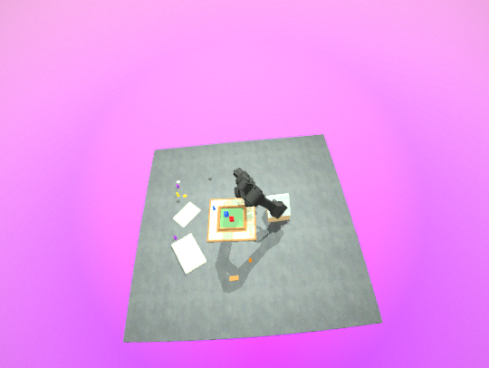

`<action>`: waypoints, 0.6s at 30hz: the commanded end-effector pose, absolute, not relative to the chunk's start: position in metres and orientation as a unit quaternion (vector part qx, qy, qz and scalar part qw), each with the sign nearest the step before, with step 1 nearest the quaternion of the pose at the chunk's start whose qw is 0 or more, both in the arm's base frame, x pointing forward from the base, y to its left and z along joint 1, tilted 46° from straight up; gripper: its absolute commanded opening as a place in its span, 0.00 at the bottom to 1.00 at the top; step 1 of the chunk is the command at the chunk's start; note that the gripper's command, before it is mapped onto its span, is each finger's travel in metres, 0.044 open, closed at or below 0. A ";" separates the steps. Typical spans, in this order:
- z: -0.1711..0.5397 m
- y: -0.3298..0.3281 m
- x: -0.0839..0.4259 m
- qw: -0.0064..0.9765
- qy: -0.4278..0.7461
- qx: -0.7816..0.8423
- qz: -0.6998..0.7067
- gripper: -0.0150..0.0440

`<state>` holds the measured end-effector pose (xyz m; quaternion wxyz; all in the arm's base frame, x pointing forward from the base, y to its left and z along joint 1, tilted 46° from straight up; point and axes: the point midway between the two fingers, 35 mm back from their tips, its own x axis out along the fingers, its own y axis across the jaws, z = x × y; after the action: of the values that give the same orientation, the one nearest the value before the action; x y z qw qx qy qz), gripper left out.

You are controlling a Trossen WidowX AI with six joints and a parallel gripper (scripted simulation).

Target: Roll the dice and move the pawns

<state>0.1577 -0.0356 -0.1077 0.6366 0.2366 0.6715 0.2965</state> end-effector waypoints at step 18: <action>-0.116 -0.027 0.157 0.637 0.671 0.236 0.297 0.65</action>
<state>0.1571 -0.0265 -0.1167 0.6367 0.2371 0.6712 0.2965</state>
